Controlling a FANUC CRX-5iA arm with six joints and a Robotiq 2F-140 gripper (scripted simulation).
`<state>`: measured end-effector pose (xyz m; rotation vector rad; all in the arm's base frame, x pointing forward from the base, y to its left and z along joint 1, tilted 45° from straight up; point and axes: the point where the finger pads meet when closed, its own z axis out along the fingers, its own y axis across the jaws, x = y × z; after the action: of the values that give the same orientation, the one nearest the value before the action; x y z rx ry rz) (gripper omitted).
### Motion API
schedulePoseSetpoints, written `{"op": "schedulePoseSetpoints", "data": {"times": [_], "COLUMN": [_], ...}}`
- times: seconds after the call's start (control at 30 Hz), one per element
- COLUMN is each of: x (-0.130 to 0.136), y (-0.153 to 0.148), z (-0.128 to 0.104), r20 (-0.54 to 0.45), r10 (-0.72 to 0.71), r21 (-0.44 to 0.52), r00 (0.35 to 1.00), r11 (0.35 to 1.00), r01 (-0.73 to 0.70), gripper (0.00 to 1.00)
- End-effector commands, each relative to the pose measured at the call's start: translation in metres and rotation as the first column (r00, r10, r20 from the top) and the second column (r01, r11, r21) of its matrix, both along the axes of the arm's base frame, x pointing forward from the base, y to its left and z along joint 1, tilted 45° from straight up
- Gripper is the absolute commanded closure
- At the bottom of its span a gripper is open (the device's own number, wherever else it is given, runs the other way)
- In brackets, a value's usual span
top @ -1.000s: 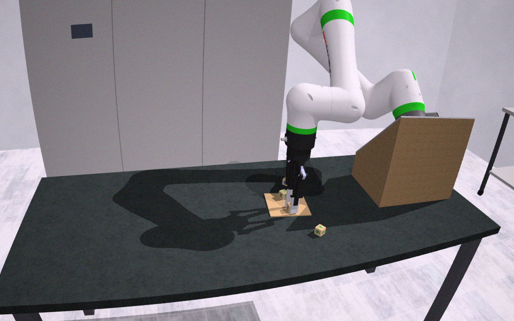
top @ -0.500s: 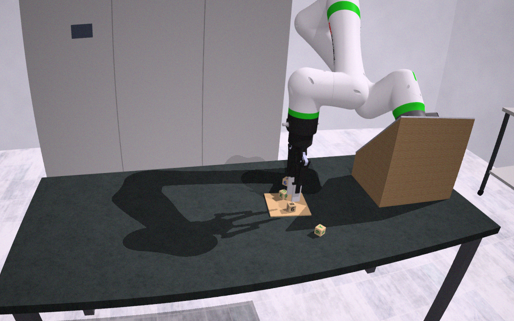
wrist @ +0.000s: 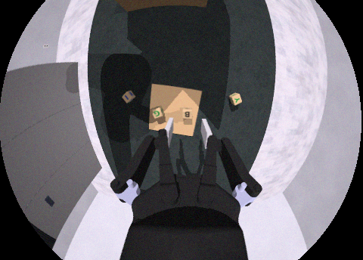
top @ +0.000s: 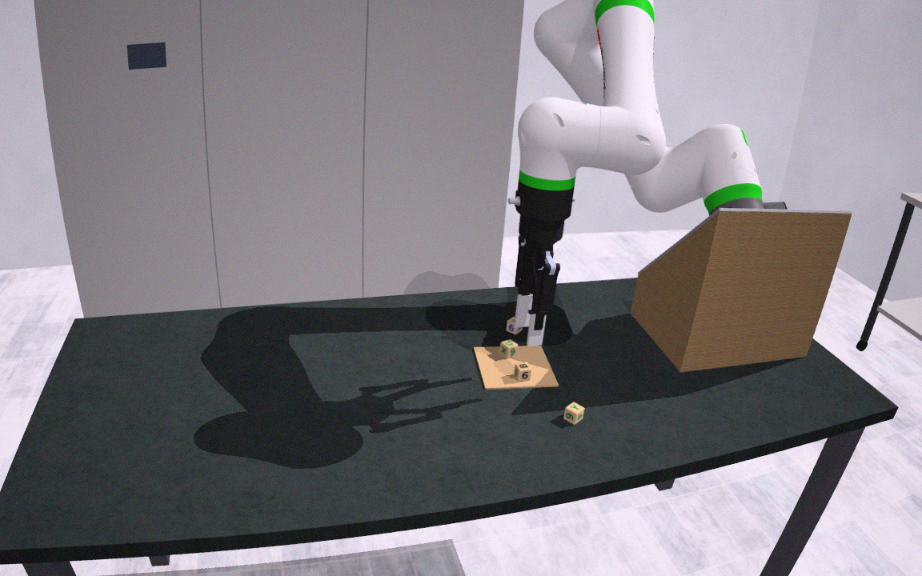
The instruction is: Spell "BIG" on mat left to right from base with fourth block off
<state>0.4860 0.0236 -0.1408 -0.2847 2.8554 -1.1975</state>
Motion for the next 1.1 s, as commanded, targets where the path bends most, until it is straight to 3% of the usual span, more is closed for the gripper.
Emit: {"op": "schedulePoseSetpoints", "data": {"times": [0.0, 0.57, 0.67, 0.73, 1.07], "x": [0.0, 0.0, 0.002, 0.002, 0.0], "y": [0.001, 0.0, -0.018, -0.018, -0.064], "z": [0.0, 0.001, 0.019, 0.019, 0.062], "r20": [0.0, 0.002, 0.091, 0.091, 0.296], "r10": [0.0, -0.002, -0.093, -0.093, -0.312], "r21": [0.0, 0.001, 0.02, 0.02, 0.096], "r00": [1.0, 1.0, 0.991, 0.991, 0.903], "r11": [1.0, 1.0, 0.996, 0.996, 0.95], "r01": [0.0, 0.002, 0.092, 0.092, 0.297], "gripper": [0.0, 0.0, 0.0, 0.0, 0.0]}}
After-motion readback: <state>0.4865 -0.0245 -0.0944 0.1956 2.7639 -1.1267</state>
